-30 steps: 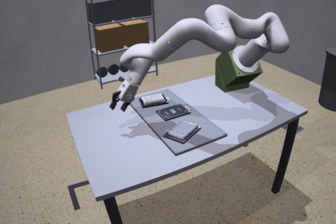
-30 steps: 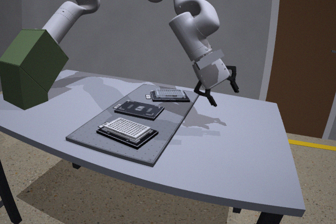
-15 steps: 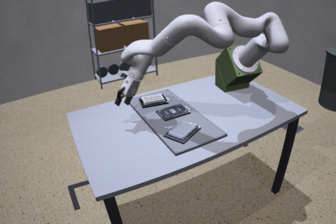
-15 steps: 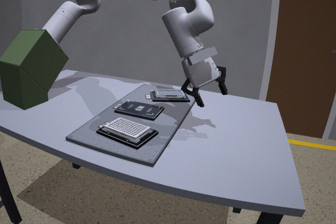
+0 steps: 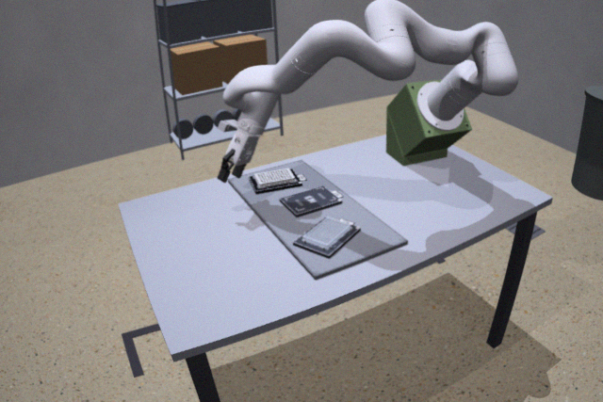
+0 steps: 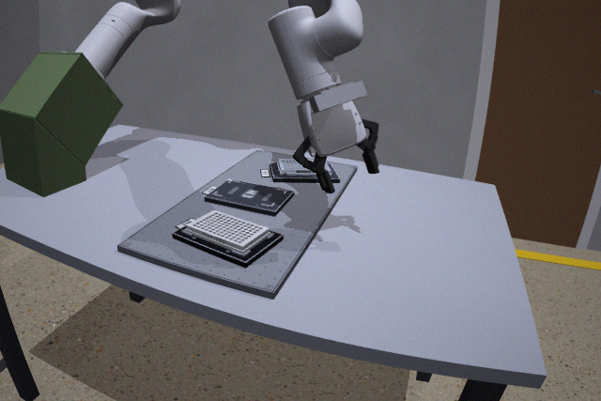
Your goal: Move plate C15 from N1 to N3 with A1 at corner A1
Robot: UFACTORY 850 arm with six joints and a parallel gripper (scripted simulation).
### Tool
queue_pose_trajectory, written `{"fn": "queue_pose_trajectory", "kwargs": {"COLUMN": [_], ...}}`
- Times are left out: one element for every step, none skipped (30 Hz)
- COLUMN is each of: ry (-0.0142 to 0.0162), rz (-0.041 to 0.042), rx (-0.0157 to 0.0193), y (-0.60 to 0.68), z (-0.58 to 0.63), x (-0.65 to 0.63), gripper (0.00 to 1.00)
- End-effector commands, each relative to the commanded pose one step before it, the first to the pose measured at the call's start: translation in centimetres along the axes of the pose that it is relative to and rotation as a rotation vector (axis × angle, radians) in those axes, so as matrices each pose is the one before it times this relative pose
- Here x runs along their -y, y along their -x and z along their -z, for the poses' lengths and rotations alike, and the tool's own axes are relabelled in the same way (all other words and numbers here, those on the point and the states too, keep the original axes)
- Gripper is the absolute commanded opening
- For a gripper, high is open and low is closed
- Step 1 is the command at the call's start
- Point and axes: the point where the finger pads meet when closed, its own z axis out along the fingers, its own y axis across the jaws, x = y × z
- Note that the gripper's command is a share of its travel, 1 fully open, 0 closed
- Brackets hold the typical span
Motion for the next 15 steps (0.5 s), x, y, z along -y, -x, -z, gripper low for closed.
{"fn": "queue_pose_trajectory", "kwargs": {"ry": [0.0445, 0.0, 0.0, 0.0003, 0.00001, 0.00001, 0.00001, 0.00001, 0.0, 0.01392, 0.01392, 0.0136, 0.00001, 0.00001, 0.00001], "rz": [0.08494, 0.0, 0.0, 0.0005, 0.0, 0.0, 0.0, 0.0, 0.0, 0.02745, 0.02745, 0.02681, 0.0, 0.0, 0.0], "rx": [0.02856, 0.0, 0.0, 0.0002, 0.00001, 0.00001, 0.0, 0.0, 0.0, 0.0128, 0.01279, 0.01249, 0.00001, 0.00001, 0.00001], "y": [-0.072, 0.0, 0.0, 0.051, 0.052, 0.052, 0.053, 0.051, 0.0, 0.086, 0.101, 0.116, 0.127, 0.127, 0.127], "z": [0.767, 0.0, 0.0, 0.151, 0.151, 0.152, 0.152, 0.146, 0.0, 0.165, 0.158, 0.15, 0.14, 0.14, 0.14], "x": [-1.631, 0.0, 0.0, -0.473, -0.473, -0.473, -0.473, -0.455, 0.0, -0.465, -0.465, -0.464, -0.462, -0.462, -0.462], "gripper": [1.0, 1.0, 1.0, 1.0, 1.0, 1.0, 1.0, 1.0, 1.0, 1.0, 1.0, 1.0, 1.0, 1.0, 1.0]}}
